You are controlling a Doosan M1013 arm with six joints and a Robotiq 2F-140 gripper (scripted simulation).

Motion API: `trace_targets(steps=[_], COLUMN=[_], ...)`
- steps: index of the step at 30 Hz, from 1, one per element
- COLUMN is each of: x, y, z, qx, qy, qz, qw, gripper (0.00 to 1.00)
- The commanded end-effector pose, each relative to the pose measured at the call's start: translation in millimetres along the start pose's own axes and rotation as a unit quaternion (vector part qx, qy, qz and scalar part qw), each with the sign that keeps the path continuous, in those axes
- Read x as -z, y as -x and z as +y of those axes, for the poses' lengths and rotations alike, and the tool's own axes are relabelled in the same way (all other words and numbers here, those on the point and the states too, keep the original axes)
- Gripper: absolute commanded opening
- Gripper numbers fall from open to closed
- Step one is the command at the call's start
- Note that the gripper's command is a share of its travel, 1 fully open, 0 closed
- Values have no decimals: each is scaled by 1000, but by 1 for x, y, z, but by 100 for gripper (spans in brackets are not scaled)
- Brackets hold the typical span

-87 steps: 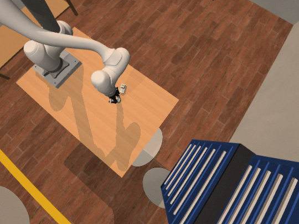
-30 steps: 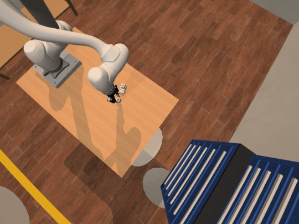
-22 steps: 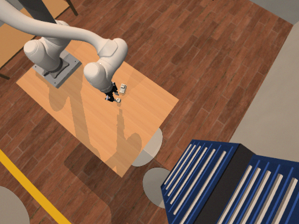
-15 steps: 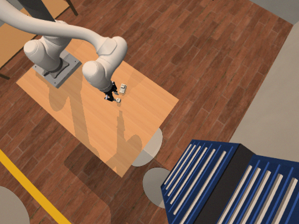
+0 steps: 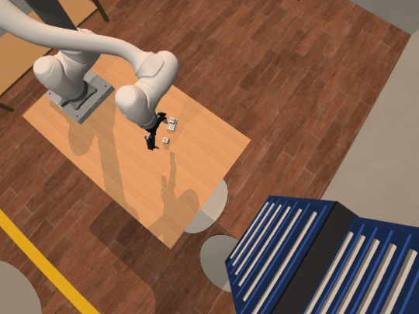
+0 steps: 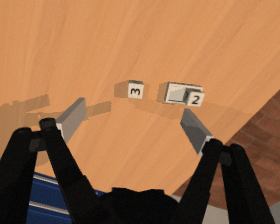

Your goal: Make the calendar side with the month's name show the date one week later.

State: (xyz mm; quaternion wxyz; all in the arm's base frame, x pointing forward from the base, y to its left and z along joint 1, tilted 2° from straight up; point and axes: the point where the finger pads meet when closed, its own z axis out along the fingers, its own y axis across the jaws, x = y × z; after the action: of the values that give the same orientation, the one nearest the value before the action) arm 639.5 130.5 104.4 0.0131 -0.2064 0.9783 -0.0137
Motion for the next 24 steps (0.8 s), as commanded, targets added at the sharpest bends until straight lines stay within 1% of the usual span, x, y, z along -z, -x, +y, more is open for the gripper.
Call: trace_targets(steps=[1,9,11,13,15,18,19,20,21,22,23,24], x=[0,0,0,0,0,-1,-2,-2,-2,-2,-2,-3], y=[0,0,0,0,0,0,0,0,0,0,0,0], z=[0,0,0,0,0,0,0,0,0,0,0,0], qx=[0,-3,-18,-55,-55,-147,-151,-183,-192,-227,-238,-269], qy=[0,0,0,0,0,0,0,0,0,0,0,0], qz=[0,0,0,0,0,0,0,0,0,0,0,0], qw=[1000,1000,1000,999,999,989,989,983,981,974,971,963], gripper=[100,100,100,100,100,100,100,100,100,100,100,100])
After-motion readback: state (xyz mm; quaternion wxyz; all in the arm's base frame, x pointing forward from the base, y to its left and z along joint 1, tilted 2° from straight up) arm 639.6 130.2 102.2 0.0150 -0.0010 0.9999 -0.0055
